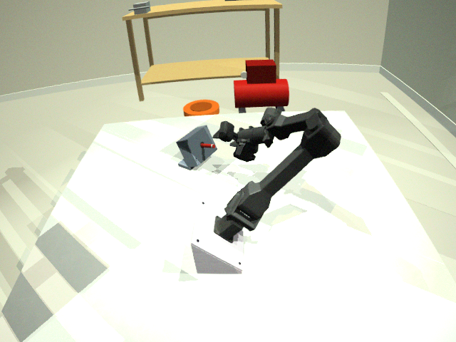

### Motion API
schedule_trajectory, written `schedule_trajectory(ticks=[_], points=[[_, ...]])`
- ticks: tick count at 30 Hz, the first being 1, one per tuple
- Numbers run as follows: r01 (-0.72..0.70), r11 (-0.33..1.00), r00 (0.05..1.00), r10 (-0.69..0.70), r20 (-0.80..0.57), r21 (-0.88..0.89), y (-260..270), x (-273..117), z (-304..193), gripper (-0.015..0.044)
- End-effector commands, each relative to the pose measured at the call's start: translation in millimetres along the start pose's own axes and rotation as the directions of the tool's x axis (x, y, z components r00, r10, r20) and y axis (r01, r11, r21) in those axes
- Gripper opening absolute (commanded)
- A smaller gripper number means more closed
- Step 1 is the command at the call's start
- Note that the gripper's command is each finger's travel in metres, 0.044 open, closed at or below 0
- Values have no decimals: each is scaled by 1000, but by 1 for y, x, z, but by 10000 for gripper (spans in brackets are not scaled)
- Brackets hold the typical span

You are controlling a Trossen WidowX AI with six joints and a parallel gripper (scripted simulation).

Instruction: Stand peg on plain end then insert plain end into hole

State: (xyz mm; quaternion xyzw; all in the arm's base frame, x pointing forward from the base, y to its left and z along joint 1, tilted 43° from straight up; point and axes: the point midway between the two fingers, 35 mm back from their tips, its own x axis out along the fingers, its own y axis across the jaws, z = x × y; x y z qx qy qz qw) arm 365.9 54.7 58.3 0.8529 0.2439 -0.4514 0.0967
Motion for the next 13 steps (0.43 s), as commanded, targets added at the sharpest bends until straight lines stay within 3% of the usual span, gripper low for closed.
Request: schedule_trajectory(ticks=[1, 13], points=[[2, 1000, 1000, -2, -2, -3, 0, -6, 0, 440], [2, 1000, 1000, -2, -2, -2, 0, -20, 0, 440]])
